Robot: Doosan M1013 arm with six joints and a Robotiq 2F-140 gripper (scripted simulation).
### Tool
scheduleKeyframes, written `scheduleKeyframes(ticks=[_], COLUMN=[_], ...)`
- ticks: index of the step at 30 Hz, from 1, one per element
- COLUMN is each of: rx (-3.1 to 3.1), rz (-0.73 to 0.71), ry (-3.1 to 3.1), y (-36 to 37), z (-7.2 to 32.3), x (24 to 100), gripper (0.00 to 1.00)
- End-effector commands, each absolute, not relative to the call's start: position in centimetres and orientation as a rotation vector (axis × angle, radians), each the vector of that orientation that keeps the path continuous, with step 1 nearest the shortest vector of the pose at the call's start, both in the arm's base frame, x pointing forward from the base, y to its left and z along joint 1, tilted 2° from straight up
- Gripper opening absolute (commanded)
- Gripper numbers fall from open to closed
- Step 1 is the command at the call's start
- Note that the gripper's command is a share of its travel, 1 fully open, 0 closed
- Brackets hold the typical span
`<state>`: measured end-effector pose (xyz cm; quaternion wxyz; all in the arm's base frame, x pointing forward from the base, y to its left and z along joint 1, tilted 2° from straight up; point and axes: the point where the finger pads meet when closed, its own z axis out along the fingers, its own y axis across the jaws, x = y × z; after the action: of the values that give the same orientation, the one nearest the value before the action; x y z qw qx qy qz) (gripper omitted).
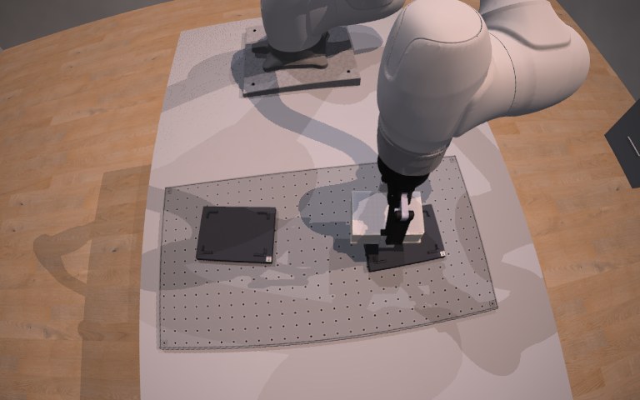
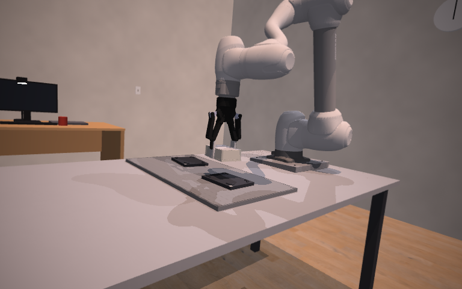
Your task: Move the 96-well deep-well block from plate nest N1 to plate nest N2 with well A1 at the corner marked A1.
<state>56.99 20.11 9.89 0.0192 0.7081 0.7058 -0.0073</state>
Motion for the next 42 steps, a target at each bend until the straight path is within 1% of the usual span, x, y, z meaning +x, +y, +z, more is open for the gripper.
scheduleKeyframes(ticks=[1,42], rx=[2.198,2.198], rz=[-0.022,-0.022], ry=[2.191,2.191], y=[19.2,6.9], z=[9.9,10.4], x=[57.0,56.8], gripper=[0.00,0.00])
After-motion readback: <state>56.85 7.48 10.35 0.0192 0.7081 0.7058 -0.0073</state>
